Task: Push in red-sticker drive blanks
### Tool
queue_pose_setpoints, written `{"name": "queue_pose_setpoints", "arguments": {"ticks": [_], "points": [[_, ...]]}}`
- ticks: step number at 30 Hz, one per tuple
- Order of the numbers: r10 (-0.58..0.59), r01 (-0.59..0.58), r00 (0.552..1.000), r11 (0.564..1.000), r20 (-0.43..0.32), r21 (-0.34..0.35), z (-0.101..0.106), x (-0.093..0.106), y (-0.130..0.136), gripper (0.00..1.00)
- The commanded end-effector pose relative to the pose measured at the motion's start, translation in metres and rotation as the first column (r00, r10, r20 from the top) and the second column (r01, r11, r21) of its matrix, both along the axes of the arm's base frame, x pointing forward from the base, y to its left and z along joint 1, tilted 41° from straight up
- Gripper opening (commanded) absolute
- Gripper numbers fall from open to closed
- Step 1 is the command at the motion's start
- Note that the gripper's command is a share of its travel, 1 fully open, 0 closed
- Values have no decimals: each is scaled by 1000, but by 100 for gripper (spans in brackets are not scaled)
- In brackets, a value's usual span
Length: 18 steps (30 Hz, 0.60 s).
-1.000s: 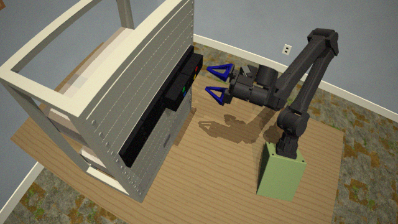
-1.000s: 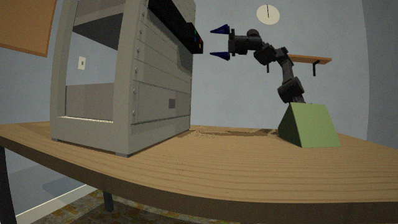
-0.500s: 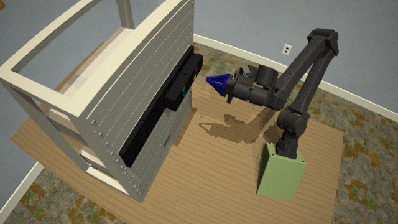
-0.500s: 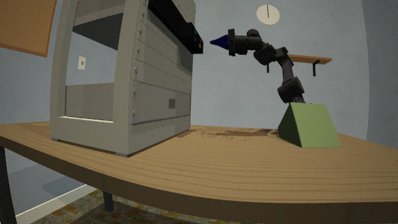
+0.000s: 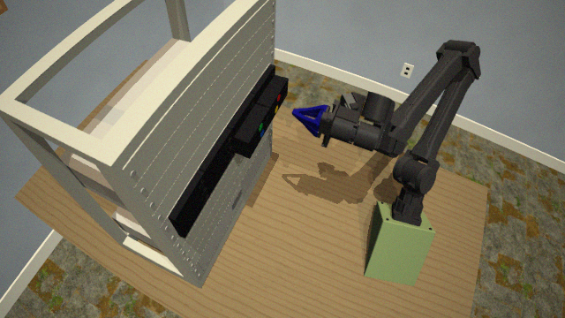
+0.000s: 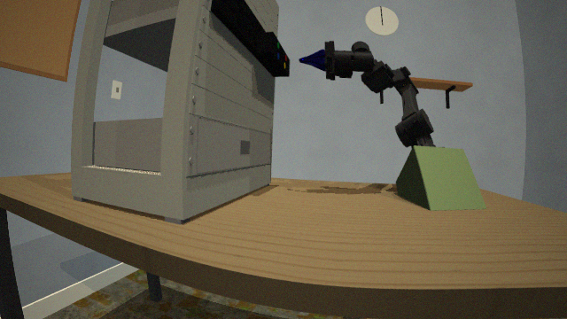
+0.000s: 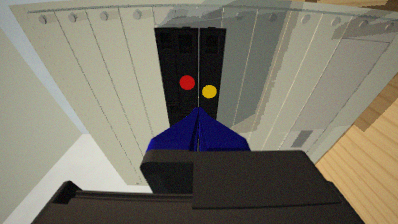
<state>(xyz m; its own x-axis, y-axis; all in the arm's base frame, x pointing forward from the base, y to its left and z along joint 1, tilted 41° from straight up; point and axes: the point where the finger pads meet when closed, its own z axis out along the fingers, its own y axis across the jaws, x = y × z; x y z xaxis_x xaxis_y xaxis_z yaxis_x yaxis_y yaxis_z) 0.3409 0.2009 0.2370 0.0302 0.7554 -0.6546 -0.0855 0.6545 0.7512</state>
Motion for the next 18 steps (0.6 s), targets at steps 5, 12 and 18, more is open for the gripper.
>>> {"name": "queue_pose_setpoints", "arguments": {"ticks": [5,12,18], "points": [[-4,4,1000,1000,7,26,9,5,2,0],[12,-12,1000,1000,-3,2,11,-19,0,0],[10,-11,999,999,32,39,49,-26,6,0]]}}
